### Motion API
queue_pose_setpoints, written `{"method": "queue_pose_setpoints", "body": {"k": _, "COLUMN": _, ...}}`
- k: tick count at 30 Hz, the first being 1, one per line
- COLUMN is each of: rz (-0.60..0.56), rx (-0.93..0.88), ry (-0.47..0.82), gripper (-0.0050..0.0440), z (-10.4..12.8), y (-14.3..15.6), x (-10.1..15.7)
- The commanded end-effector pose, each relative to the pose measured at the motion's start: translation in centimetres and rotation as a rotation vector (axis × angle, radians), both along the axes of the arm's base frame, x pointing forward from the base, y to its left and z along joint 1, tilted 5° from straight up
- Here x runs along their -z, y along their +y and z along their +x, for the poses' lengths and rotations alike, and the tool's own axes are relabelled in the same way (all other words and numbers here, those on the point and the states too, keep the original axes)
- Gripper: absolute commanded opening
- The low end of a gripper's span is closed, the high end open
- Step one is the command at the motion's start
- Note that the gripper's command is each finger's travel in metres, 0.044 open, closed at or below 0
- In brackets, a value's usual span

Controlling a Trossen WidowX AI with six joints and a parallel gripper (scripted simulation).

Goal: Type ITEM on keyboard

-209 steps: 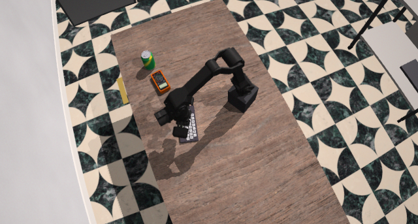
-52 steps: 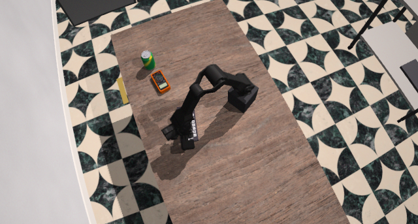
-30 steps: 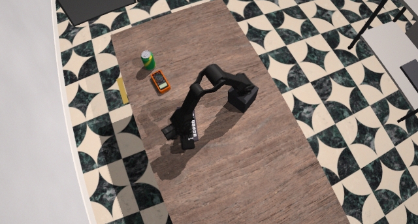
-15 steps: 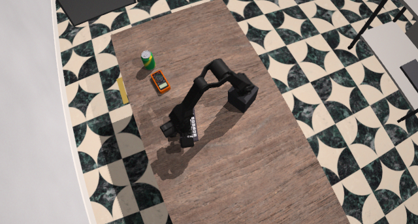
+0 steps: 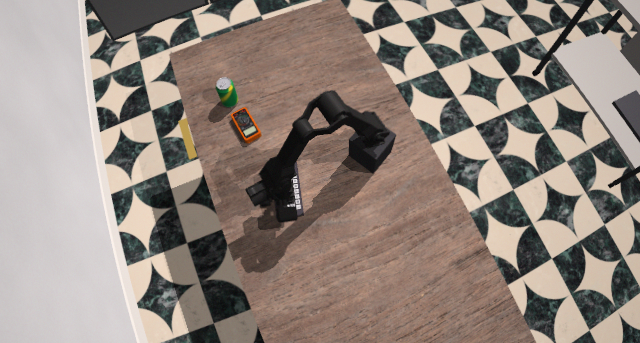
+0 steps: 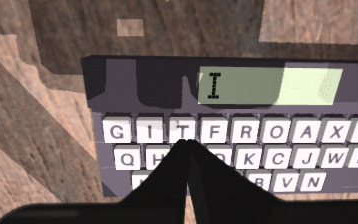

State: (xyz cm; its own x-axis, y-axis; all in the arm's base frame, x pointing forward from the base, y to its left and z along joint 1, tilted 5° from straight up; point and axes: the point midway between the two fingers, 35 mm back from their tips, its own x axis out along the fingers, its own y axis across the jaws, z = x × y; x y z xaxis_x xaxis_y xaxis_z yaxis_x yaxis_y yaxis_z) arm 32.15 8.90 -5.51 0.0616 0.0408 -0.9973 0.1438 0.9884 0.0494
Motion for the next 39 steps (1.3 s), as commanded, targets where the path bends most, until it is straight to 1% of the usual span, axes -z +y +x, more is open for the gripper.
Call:
{"method": "queue_pose_setpoints", "body": {"k": 1, "rz": 0.009, "rx": -0.002, "ry": -0.016, "gripper": -0.0050, "z": 0.5, "y": 0.2, "x": -0.1}}
{"method": "queue_pose_setpoints", "body": {"k": 13, "rz": 0.007, "rx": -0.002, "ry": -0.008, "gripper": -0.0050, "z": 0.3, "y": 0.3, "x": 1.6}}
{"method": "queue_pose_setpoints", "body": {"k": 23, "rz": 0.009, "rx": -0.001, "ry": -0.028, "gripper": -0.0050, "z": 0.8, "y": 0.3, "x": 1.0}}
{"method": "queue_pose_setpoints", "body": {"k": 39, "rz": 0.005, "rx": -0.001, "ry": -0.012, "gripper": -0.0050, "z": 0.4, "y": 0.3, "x": 1.7}}
